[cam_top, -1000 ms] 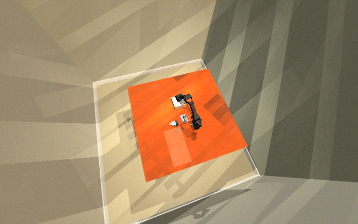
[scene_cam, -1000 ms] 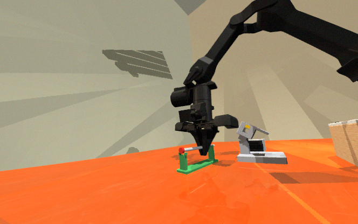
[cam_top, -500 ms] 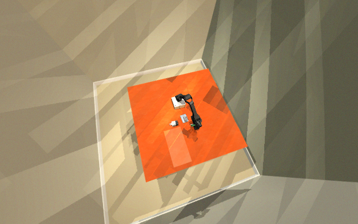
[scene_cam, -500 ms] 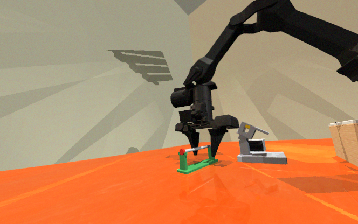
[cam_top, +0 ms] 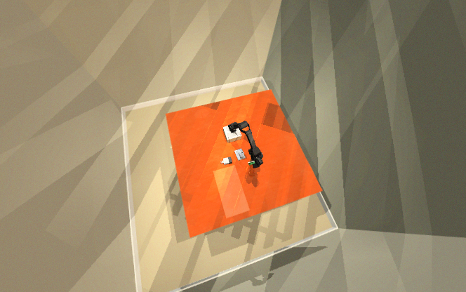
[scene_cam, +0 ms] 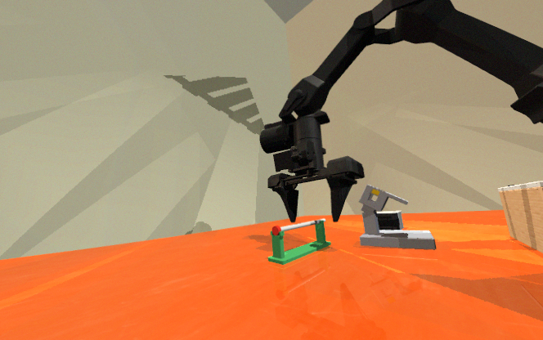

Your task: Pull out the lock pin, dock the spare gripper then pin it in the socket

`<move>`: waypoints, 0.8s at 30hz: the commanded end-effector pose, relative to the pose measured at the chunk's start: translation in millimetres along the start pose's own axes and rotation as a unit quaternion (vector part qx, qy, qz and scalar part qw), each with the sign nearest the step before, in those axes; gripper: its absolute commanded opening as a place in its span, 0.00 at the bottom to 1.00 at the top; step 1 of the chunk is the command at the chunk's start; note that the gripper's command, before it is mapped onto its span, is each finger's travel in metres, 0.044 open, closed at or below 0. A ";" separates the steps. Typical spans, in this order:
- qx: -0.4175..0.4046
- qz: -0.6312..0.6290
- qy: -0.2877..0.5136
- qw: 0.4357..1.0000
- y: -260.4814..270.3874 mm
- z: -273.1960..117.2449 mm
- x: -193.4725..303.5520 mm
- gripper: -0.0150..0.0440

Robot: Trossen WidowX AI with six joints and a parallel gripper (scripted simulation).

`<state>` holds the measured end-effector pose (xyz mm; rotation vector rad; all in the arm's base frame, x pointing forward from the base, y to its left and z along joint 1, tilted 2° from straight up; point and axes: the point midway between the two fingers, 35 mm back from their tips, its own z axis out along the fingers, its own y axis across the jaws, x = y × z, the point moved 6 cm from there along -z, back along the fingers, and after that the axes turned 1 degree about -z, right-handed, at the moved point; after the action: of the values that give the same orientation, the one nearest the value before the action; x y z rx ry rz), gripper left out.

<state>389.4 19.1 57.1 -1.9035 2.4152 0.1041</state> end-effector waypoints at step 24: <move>-0.015 0.001 0.004 1.000 7.9 -51.0 -3.6 1.00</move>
<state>381.5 19.5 99.5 -1.9192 2.4353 0.1357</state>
